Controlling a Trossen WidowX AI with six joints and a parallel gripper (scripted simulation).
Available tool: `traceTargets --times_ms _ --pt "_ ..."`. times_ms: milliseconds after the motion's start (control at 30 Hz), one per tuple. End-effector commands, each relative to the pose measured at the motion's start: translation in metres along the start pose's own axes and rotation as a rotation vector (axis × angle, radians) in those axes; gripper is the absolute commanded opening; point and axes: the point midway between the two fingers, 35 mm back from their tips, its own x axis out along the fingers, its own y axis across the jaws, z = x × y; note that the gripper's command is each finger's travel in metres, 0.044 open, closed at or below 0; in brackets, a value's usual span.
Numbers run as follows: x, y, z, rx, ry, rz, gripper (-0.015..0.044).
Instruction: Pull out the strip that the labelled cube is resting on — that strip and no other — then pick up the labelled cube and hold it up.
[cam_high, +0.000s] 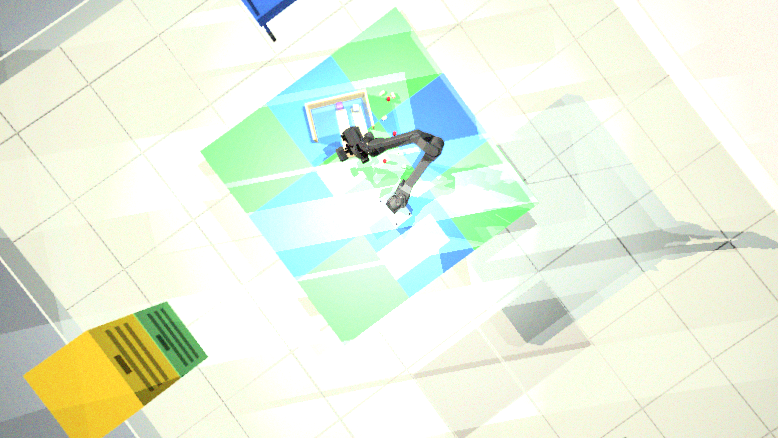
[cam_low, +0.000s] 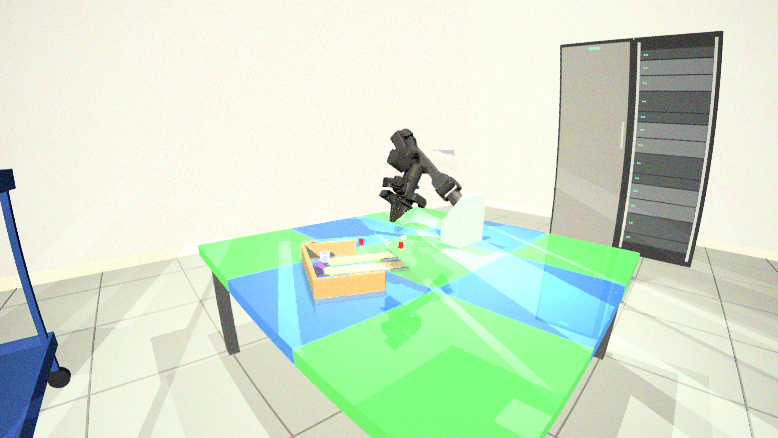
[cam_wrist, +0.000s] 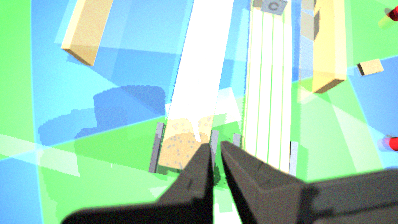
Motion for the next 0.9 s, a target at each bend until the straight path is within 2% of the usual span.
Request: traceTargets --times_ms 0,133,867 --pt "0.048 -0.048 -0.018 0.221 0.473 -0.111 0.0000" --pt "0.046 -0.055 -0.027 0.207 0.542 -0.130 0.0000" --pt "0.049 -0.058 -0.026 0.206 0.541 -0.129 0.0000"
